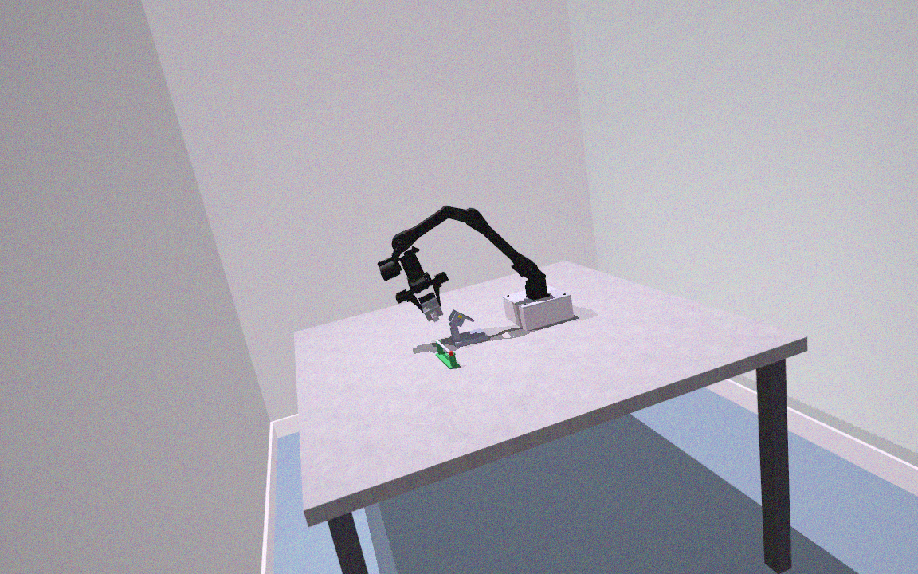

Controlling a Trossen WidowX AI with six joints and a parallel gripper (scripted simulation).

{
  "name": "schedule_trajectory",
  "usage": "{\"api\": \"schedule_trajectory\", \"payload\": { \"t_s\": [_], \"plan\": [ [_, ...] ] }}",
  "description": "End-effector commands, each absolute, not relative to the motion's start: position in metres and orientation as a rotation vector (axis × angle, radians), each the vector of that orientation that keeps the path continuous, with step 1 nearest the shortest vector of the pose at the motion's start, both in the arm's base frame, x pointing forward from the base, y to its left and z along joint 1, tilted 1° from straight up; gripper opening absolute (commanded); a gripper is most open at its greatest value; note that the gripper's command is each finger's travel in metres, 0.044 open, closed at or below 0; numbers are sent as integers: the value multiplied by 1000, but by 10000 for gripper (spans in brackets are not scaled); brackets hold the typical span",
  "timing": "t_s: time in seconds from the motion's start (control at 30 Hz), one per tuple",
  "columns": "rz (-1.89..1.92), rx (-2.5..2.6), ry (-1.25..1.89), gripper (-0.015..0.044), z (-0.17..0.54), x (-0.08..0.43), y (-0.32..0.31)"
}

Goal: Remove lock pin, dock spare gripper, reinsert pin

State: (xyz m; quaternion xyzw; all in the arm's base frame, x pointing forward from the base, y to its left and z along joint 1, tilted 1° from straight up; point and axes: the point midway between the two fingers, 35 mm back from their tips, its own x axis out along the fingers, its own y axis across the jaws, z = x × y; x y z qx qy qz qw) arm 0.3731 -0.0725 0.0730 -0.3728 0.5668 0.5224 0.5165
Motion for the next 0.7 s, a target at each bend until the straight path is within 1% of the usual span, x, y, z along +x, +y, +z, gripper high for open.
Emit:
{"api": "schedule_trajectory", "payload": {
  "t_s": [0.0, 0.5, 0.67],
  "plan": [
    [1207, -916, 1401, 0, 79, 371, -62],
    [1055, -969, 1533, 0, 81, 359, -30],
    [1038, -1020, 1518, 0, 77, 362, -14]
  ]
}}
